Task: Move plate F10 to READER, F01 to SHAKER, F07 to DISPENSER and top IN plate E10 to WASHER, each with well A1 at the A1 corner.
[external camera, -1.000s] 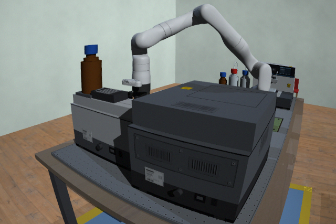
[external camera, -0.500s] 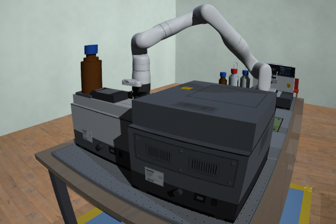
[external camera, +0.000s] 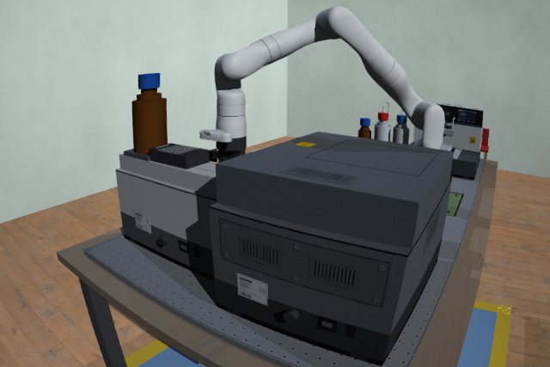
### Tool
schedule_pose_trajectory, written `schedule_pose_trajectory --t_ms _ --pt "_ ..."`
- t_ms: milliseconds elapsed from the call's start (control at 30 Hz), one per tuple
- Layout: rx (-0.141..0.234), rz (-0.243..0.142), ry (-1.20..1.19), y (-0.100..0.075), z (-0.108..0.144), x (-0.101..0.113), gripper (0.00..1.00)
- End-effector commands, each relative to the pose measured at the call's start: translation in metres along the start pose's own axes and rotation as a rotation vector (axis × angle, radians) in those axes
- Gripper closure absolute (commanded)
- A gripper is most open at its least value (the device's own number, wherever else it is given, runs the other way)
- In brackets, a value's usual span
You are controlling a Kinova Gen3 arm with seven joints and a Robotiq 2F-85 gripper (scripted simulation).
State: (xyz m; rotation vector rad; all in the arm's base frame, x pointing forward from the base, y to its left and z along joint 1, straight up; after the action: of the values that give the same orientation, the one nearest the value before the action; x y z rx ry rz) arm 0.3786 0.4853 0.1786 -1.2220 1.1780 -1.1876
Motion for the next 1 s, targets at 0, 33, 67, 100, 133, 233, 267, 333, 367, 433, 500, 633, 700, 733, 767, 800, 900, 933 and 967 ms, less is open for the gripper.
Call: schedule_pose_trajectory --t_ms 0,33,67,100,133,233,267,333,367,433,500,633,700,733,767,800,900,933,967 --pt "0.002 0.002 0.000 -0.0013 0.0003 -0.0003 0.06" --pt "0.002 0.002 0.000 -0.0013 0.0003 -0.0003 0.06" --pt "0.002 0.002 0.000 -0.0013 0.0003 -0.0003 0.06" --pt "0.002 0.002 0.000 -0.0013 0.0003 -0.0003 0.06" --pt "0.002 0.002 0.000 -0.0013 0.0003 -0.0003 0.06" --pt "0.002 0.002 0.000 -0.0013 0.0003 -0.0003 0.06" --pt "0.002 0.002 0.000 -0.0013 0.0003 -0.0003 0.06" --pt "0.002 0.002 0.000 -0.0013 0.0003 -0.0003 0.06" --pt "0.002 0.002 0.000 -0.0013 0.0003 -0.0003 0.06" --pt "0.002 0.002 0.000 -0.0013 0.0003 -0.0003 0.06" --pt "0.002 0.002 0.000 -0.0013 0.0003 -0.0003 0.06" --pt "0.002 0.002 0.000 -0.0017 0.0003 -0.0003 0.06" --pt "0.002 0.002 0.000 -0.0023 0.0002 -0.0003 0.06" --pt "0.002 0.002 0.000 -0.0026 0.0002 -0.0003 0.06" --pt "0.002 0.002 0.000 -0.0030 0.0002 -0.0003 0.06" --pt "0.002 0.002 0.000 -0.0033 0.0002 -0.0003 0.06" --pt "0.002 0.002 0.000 -0.0043 0.0002 -0.0003 0.06" --pt "0.002 0.002 0.000 -0.0046 0.0002 -0.0003 0.06" --pt "0.002 0.002 0.000 -0.0050 0.0002 -0.0003 0.06"
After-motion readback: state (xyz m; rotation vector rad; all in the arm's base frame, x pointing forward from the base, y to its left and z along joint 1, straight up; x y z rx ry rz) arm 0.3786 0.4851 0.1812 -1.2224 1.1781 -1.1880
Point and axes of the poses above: the point where the finger pads meet when closed, its own y axis out along the fingers, its own z axis across the jaws, x = y × z, the point moved 7 cm from there along -y, back along the fingers
